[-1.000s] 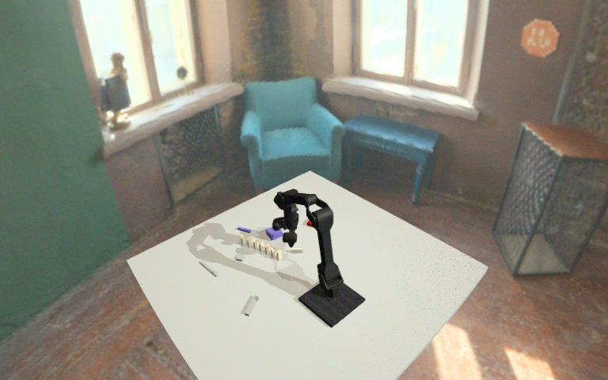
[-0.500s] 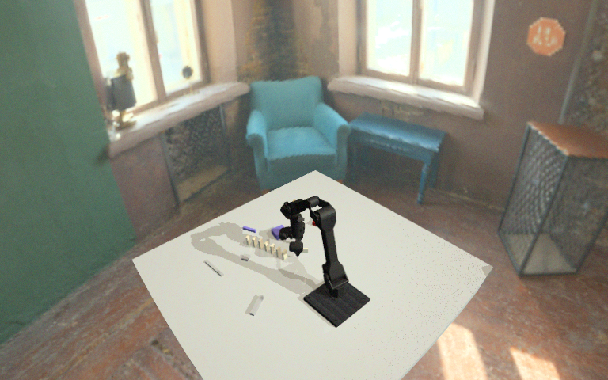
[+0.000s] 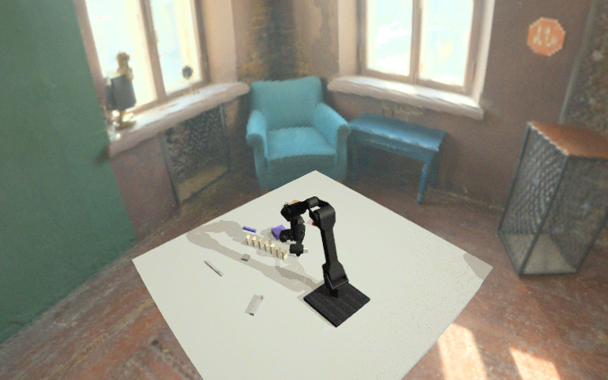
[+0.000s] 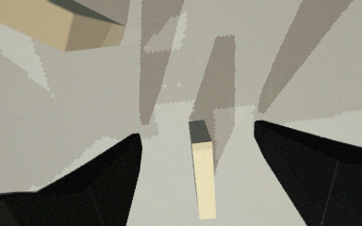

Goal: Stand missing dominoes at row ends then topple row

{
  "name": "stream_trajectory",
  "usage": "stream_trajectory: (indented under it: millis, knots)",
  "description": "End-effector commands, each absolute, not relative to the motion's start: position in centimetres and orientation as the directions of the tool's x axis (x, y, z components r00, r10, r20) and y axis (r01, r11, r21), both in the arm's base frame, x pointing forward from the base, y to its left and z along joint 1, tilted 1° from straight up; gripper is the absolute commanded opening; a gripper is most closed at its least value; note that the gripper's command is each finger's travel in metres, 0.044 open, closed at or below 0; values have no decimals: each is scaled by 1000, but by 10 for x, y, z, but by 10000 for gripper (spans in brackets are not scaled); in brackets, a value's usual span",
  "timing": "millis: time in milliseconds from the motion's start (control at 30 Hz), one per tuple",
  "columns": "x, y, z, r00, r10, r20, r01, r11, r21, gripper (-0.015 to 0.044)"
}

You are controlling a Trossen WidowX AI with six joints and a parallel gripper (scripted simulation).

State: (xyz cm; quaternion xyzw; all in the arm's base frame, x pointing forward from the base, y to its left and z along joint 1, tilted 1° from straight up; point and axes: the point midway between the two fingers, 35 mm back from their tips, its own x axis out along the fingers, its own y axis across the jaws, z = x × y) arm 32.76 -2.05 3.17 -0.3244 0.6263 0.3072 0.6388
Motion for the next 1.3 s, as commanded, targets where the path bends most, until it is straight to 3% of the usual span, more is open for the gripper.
stream_trajectory:
  millis: [0,267,533,1000,1267]
  knots:
    - [328,-21,31,27,-15,-1000,-803,595,-31,230]
    - [328,-21,31,27,-15,-1000,-803,595,-31,28]
    - [328,-21,33,27,-15,-1000,-803,595,-31,28]
    - [326,-11,180,27,-14,-1000,-803,595,-30,28]
    - [322,-33,186,27,-16,-999,-761,648,-31,28]
